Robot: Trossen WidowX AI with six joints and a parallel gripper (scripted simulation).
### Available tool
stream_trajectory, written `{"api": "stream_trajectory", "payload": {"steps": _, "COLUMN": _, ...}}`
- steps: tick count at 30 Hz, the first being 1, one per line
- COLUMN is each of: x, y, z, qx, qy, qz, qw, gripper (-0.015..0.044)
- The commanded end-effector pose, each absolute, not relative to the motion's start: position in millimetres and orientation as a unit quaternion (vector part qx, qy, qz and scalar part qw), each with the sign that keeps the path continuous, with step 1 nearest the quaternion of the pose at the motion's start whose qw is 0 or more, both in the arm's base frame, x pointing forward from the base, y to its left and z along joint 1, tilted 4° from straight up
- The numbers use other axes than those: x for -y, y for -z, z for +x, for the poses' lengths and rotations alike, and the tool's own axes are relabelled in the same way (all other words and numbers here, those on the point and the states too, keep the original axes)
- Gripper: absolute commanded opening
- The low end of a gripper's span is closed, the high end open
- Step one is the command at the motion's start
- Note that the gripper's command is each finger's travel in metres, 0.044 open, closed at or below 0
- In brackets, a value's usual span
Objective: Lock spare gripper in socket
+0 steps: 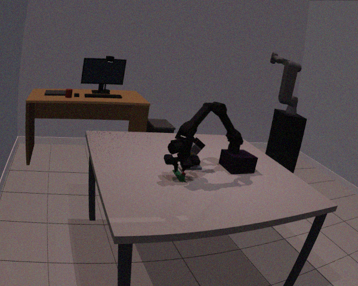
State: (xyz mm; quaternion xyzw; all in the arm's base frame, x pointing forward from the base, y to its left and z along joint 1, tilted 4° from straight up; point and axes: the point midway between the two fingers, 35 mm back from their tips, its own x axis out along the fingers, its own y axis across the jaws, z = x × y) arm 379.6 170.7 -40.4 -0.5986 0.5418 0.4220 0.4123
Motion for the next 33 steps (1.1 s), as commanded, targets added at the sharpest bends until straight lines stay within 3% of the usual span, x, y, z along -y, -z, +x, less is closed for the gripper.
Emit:
{"api": "stream_trajectory", "payload": {"steps": 1, "x": -169, "y": 46, "z": 379, "qx": -0.541, "qy": -0.421, "qz": -0.601, "qw": 0.409, "gripper": 0.018}}
{"api": "stream_trajectory", "payload": {"steps": 5, "x": -169, "y": 49, "z": 379, "qx": -0.541, "qy": -0.421, "qz": -0.601, "qw": 0.409, "gripper": 0.018}}
{"api": "stream_trajectory", "payload": {"steps": 11, "x": -169, "y": 49, "z": 379, "qx": -0.541, "qy": -0.421, "qz": -0.601, "qw": 0.409, "gripper": 0.0022}}
{"api": "stream_trajectory", "payload": {"steps": 14, "x": -169, "y": 49, "z": 379, "qx": -0.541, "qy": -0.421, "qz": -0.601, "qw": 0.409, "gripper": 0.0002}}
{"api": "stream_trajectory", "payload": {"steps": 33, "x": -172, "y": 3, "z": 379, "qx": -0.541, "qy": -0.421, "qz": -0.601, "qw": 0.409, "gripper": 0.0}}
